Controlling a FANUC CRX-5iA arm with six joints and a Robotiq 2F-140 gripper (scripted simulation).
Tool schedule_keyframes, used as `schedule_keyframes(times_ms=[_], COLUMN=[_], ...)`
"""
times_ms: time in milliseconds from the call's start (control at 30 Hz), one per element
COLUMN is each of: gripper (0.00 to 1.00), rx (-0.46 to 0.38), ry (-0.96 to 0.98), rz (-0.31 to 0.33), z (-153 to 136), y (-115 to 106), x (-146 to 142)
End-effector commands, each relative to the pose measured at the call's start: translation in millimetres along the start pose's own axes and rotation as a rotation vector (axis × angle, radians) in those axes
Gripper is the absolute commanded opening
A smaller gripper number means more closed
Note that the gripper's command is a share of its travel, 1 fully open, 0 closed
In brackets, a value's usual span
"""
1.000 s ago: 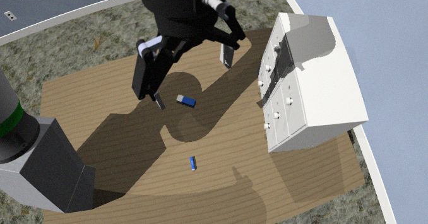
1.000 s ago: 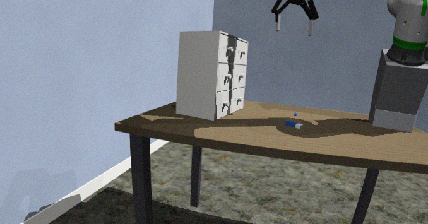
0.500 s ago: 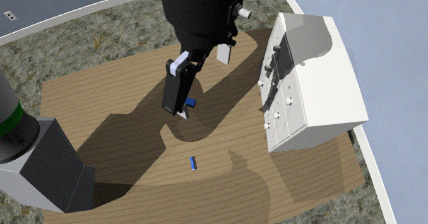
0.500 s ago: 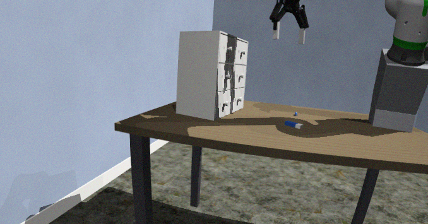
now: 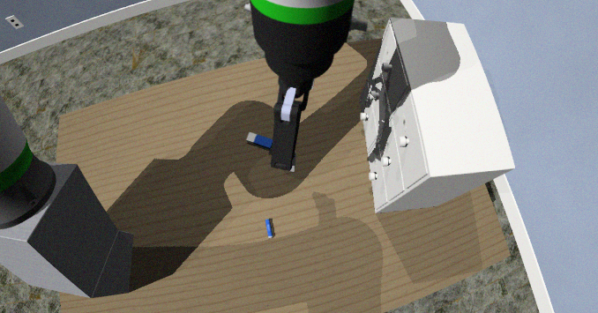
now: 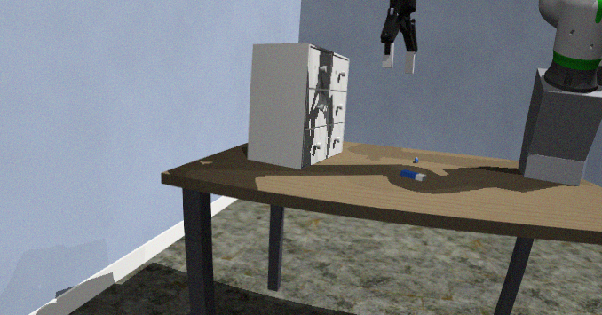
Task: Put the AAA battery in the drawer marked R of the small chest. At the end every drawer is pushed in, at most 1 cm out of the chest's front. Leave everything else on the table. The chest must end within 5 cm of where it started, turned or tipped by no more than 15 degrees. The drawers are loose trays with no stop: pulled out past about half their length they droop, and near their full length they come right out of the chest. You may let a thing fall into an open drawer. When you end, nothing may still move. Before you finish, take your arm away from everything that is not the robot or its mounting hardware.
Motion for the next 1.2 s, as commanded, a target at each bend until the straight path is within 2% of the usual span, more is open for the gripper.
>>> schedule_keyframes(times_ms=[0, 500, 1167], gripper=[1.00, 1.00, 1.00], rx=[0.000, -0.001, -0.010], ry=[-0.105, -0.252, -0.267], rz=[-0.005, -0.005, -0.005], z=[-5, -12, -13], y=[10, 25, 27], x=[3, 8, 9])
Point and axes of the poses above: the point where the finger pads meet when closed, its own y axis out along the fingers, its own x axis across the jaws, z = x × y, the point moved 8 cm from there along -y, back along the fingers, and after that the axes turned 9 degrees about -y, right-handed, at the moved point
